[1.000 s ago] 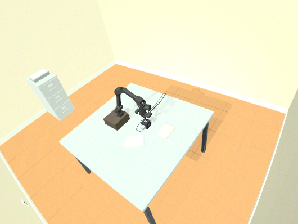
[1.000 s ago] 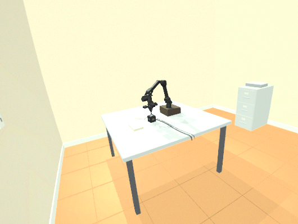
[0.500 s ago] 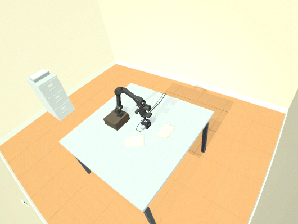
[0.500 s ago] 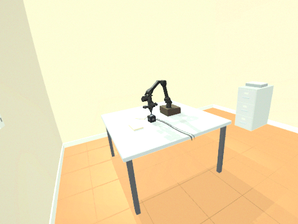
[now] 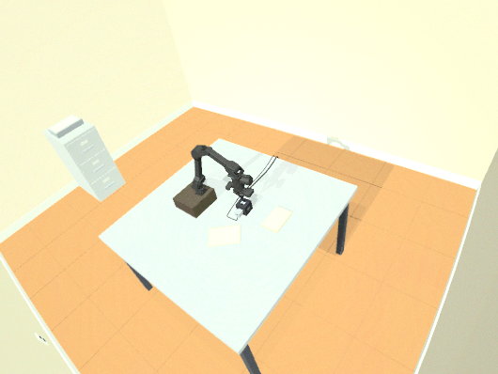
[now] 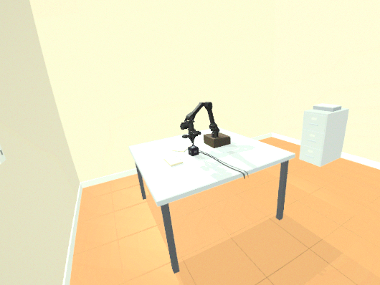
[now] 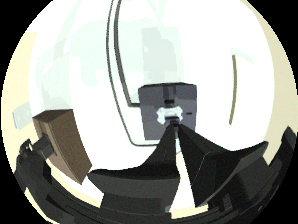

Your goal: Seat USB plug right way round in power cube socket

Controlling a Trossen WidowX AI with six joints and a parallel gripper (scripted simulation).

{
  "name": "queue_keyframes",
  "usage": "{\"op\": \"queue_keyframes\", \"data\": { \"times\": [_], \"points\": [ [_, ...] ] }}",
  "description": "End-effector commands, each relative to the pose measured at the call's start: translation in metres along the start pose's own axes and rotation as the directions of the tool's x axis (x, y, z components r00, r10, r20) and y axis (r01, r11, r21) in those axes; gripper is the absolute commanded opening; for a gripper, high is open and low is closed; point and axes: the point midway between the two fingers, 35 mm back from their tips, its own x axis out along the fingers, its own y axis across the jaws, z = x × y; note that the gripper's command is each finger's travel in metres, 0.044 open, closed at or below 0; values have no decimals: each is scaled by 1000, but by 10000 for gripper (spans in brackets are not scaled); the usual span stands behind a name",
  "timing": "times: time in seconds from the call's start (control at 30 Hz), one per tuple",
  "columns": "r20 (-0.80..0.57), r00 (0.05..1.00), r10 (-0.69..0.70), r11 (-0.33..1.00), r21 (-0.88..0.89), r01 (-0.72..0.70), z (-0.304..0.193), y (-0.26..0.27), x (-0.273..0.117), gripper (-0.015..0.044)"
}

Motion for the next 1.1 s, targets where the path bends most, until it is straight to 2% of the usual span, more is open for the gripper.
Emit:
{"op": "queue_keyframes", "data": {
  "times": [0.0,1.07],
  "points": [
    [4,1000,-1,1000,-4,1,1,0,1,0],
    [4,1000,-1,1000,-4,1,0,0,5,0]
  ]
}}
